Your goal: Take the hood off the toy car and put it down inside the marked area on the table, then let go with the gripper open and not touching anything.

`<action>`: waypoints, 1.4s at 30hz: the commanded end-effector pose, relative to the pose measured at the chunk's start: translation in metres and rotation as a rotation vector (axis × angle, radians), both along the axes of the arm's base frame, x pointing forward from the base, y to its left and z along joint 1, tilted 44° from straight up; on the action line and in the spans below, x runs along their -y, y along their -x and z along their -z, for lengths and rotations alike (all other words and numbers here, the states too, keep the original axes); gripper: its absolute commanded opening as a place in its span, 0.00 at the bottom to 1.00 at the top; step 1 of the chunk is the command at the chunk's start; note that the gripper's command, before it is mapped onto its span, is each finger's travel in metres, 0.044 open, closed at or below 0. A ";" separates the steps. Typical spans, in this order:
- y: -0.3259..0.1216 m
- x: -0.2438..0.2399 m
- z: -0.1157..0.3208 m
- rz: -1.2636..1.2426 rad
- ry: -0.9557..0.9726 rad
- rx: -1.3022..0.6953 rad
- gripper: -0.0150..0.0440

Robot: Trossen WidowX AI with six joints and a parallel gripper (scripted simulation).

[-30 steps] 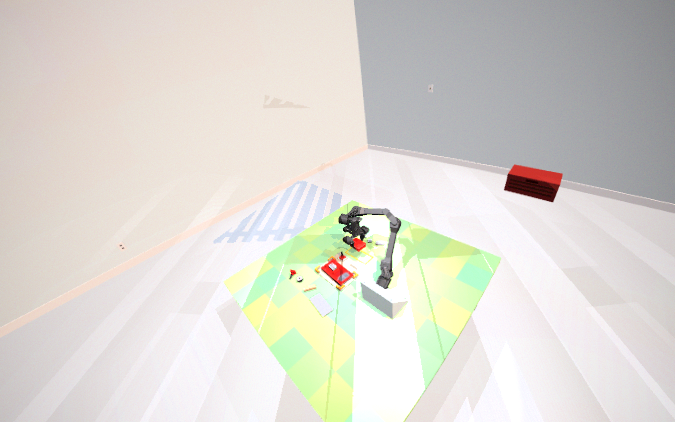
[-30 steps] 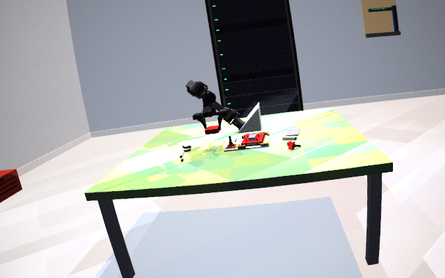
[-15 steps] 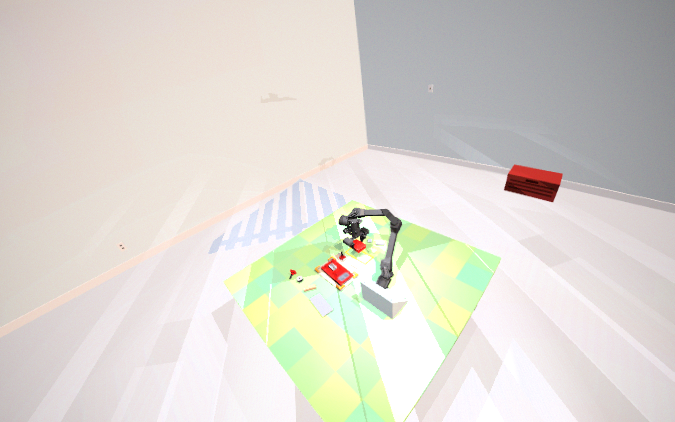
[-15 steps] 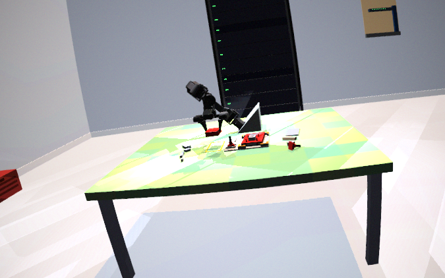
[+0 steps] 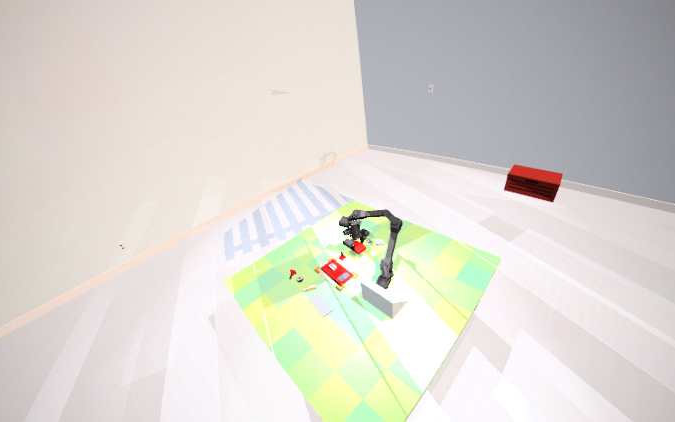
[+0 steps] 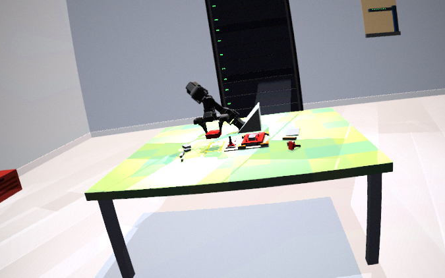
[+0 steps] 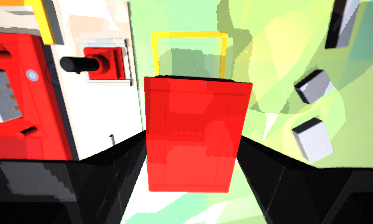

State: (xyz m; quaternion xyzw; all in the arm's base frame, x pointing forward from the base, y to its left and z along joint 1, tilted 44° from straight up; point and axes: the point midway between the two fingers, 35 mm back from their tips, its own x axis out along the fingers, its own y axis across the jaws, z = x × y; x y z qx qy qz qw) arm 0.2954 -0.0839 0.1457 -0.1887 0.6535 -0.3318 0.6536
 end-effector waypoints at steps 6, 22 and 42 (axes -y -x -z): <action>0.001 0.006 0.005 -0.001 0.006 -0.002 0.25; 0.003 0.015 0.014 -0.001 0.007 -0.002 0.25; 0.006 0.027 0.025 -0.001 0.010 -0.002 0.25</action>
